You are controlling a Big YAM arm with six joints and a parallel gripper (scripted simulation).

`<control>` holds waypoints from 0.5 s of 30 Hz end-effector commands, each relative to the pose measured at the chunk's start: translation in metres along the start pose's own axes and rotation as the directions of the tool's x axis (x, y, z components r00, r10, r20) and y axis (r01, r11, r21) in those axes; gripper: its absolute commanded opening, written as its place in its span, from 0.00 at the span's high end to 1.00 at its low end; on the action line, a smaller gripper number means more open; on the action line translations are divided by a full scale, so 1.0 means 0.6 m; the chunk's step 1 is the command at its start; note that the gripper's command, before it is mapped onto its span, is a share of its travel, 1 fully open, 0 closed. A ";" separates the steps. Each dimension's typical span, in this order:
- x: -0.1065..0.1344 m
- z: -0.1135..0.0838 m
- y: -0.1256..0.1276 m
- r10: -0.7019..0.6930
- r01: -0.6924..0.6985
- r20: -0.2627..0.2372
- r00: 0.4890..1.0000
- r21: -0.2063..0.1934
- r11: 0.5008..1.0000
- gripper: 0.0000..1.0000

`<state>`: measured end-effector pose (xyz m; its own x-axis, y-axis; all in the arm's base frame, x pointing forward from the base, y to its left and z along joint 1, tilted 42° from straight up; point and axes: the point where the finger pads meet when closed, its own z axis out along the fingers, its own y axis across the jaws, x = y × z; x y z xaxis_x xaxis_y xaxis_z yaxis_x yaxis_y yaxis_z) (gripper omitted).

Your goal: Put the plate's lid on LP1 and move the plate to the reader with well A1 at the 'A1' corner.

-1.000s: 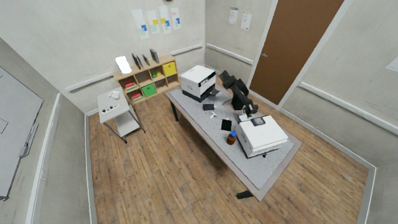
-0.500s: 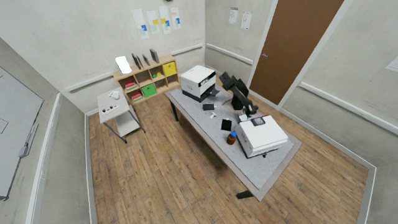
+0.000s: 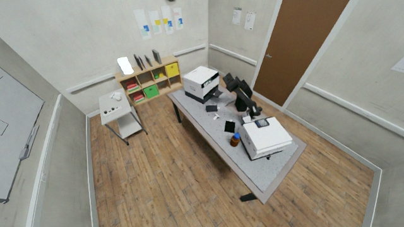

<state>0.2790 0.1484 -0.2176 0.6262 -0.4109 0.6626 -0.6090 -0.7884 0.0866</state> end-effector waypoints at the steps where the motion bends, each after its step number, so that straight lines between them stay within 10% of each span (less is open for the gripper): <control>1: -0.001 0.005 -0.009 0.004 -0.003 -0.003 1.000 0.012 1.000 0.00; 15: 0.004 0.016 0.002 0.000 0.000 -0.001 1.000 -0.003 1.000 0.00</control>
<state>0.2832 0.1457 -0.2200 0.6215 -0.4175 0.6628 -0.6142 -0.7849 0.0815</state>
